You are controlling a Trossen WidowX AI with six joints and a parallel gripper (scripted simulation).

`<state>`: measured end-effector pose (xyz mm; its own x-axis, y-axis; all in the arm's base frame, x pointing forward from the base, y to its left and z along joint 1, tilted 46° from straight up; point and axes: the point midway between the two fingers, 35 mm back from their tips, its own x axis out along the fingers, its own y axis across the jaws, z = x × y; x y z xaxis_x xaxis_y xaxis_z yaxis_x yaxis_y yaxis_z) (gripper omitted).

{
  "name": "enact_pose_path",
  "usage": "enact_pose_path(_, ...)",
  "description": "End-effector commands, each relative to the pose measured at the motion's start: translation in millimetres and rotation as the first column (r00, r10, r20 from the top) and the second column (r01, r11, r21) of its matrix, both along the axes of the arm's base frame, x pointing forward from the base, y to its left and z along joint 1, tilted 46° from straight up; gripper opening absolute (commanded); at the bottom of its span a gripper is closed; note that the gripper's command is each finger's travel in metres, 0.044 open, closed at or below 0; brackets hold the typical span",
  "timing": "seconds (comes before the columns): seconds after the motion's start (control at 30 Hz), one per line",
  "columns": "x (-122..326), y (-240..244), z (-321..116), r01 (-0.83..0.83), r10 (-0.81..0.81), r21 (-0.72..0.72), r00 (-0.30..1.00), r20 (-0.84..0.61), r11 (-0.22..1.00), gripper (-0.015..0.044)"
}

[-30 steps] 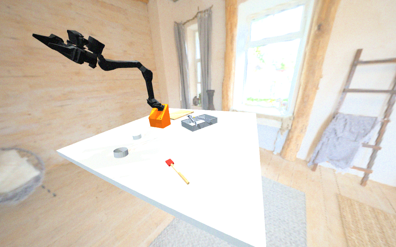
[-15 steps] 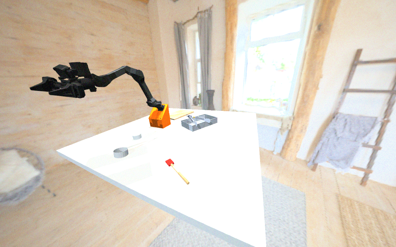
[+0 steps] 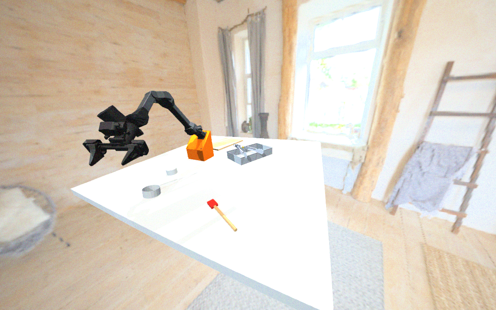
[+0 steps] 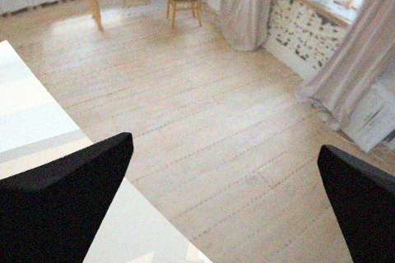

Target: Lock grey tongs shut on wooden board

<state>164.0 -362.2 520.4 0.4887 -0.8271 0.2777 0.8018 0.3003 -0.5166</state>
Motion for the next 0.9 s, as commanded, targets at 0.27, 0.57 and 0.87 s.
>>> enact_pose_path(0.27,121.5,3.2,-119.6,-0.119,0.183,0.220,0.938,-0.295,0.968,0.0440)
enact_pose_path(0.57,209.1,56.0,-227.0,-0.179,0.364,0.355,0.737,-0.569,0.918,0.0440)
enact_pose_path(0.87,262.5,143.3,-339.9,-0.230,0.489,0.434,0.326,-0.809,0.871,0.0440)
